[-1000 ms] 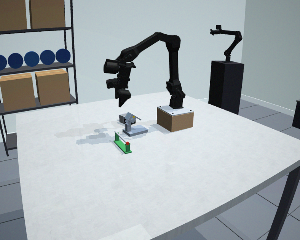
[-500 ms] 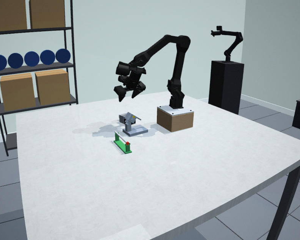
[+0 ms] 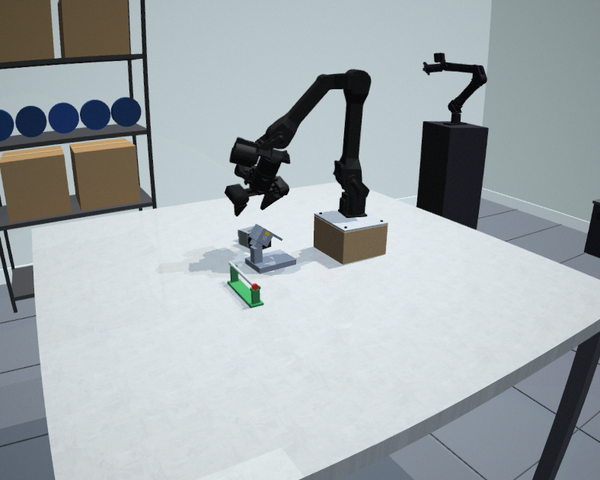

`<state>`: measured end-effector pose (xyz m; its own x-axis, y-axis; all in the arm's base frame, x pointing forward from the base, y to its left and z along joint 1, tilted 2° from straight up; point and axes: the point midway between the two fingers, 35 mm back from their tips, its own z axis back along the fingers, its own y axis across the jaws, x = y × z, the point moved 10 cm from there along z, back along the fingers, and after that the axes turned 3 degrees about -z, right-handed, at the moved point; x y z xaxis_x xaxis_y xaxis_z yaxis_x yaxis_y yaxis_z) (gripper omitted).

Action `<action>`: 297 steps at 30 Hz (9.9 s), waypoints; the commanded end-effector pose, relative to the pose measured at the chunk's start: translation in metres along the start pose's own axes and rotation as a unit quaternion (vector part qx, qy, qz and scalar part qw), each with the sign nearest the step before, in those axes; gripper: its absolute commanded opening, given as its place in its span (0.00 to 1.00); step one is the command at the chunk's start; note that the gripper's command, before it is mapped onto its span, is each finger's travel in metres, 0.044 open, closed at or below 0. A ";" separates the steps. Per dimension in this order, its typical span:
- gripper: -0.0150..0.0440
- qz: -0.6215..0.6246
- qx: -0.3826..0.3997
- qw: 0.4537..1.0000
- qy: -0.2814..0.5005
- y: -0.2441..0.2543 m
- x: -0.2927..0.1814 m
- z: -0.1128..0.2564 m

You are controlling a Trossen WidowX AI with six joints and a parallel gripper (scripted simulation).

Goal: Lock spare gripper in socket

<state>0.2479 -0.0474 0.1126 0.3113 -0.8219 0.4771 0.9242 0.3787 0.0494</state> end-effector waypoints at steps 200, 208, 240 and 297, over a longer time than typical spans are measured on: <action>0.25 0.914 -0.251 0.273 -0.165 -0.017 -0.161 0.113; 0.25 0.914 -0.251 0.273 -0.168 -0.011 -0.164 0.103; 0.25 0.913 -0.250 0.274 -0.169 0.016 -0.181 0.068; 1.00 0.915 -0.258 0.263 -0.164 -0.003 -0.168 0.093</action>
<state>0.1756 0.1301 0.1092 0.3794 0.6470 -0.6614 -0.7736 -0.1703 -0.6103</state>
